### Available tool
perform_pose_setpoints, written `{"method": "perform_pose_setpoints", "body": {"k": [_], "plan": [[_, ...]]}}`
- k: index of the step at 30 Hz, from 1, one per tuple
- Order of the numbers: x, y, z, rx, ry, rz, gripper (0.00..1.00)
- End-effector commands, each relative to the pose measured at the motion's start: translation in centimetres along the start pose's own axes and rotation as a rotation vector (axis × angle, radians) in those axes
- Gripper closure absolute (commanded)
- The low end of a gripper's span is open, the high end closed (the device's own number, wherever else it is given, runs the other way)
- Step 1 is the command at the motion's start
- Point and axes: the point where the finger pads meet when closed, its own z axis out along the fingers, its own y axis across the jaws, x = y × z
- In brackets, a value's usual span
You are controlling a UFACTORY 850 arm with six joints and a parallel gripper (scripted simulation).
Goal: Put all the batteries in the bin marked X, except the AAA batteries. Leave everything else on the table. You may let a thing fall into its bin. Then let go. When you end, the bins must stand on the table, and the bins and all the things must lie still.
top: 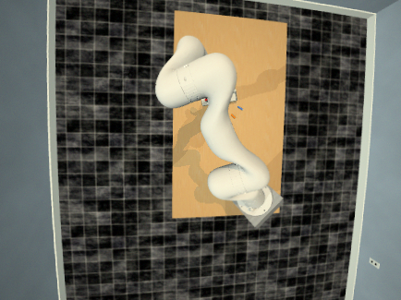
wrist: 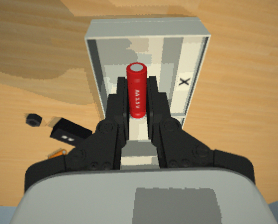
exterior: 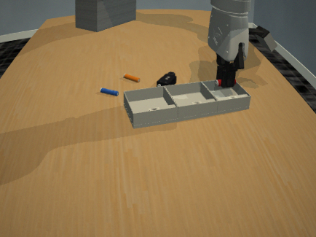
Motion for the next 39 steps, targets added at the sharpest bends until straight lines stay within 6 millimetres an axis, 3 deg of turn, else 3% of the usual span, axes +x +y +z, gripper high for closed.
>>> {"method": "perform_pose_setpoints", "body": {"k": [1,9,24,25,39], "plan": [[0.0,0.1,0.6,-0.002,0.0,0.0,1.0],[0.0,0.1,2.1,-0.002,0.0,0.0,1.0],[0.0,0.1,2.1,-0.002,0.0,0.0,1.0],[0.0,0.1,2.1,-0.002,0.0,0.0,0.72],[0.0,0.1,2.1,-0.002,0.0,0.0,0.72]]}}
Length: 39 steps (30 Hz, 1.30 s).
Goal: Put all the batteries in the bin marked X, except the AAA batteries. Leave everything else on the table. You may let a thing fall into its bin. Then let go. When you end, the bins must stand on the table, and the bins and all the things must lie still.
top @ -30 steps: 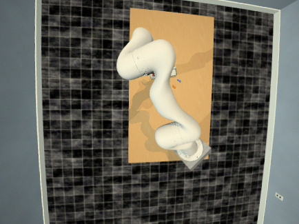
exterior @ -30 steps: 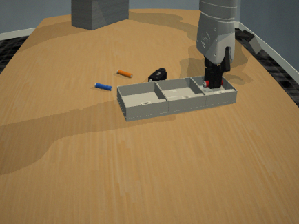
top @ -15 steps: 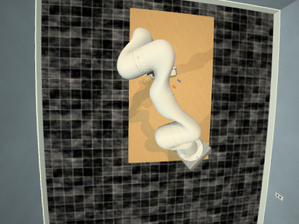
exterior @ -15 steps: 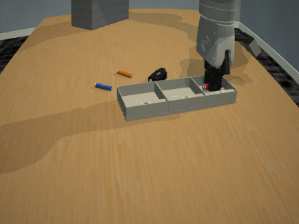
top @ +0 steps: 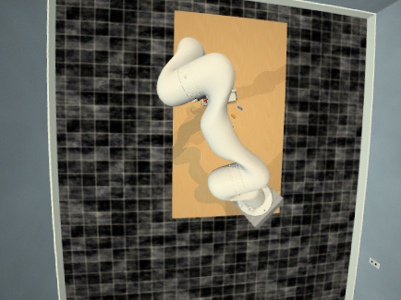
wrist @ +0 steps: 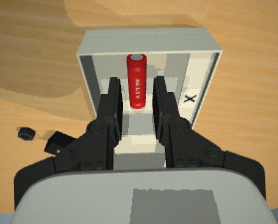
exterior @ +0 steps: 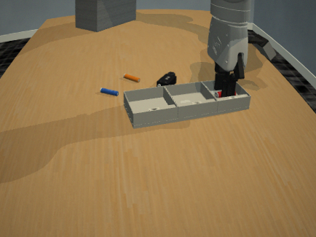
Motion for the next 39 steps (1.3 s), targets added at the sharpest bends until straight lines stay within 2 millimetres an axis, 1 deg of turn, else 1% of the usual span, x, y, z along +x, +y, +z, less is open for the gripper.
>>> {"method": "perform_pose_setpoints", "body": {"k": [1,12,27,29,31,39], "plan": [[0.0,0.1,0.0,-0.001,0.0,0.0,0.72],[0.0,0.1,-1.0,-0.001,0.0,0.0,0.72],[0.0,0.0,-3.0,-0.001,0.0,0.0,0.72],[0.0,0.0,-3.0,-0.001,0.0,0.0,0.72],[0.0,0.0,-3.8,-0.001,0.0,0.0,0.72],[0.0,0.0,-3.8,-0.001,0.0,0.0,0.72]]}}
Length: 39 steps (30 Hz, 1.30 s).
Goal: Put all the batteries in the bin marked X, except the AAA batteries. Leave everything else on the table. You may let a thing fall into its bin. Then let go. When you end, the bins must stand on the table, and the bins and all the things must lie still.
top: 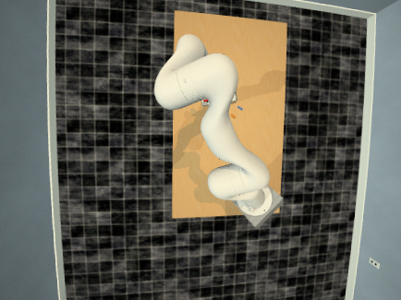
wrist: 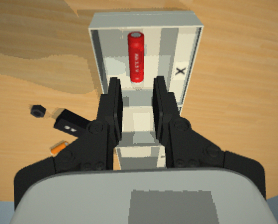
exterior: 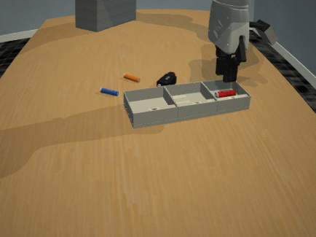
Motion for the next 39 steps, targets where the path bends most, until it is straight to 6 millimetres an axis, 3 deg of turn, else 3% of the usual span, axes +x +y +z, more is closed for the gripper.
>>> {"method": "perform_pose_setpoints", "body": {"k": [1,5,7,20,29,39], "plan": [[-0.6,-0.5,-0.2,-0.001,0.0,-0.05,0.58],[-3.0,-2.7,-0.8,0.0,0.0,-0.196,0.58],[-3.0,-2.7,-0.8,0.0,0.0,-0.196,0.58],[-10.6,-9.5,-2.6,0.031,0.008,-0.57,0.58],[-10.8,-9.6,-2.6,0.002,0.001,-0.777,0.58],[-10.2,-9.1,-2.6,0.0,0.0,-0.785,0.58]]}}
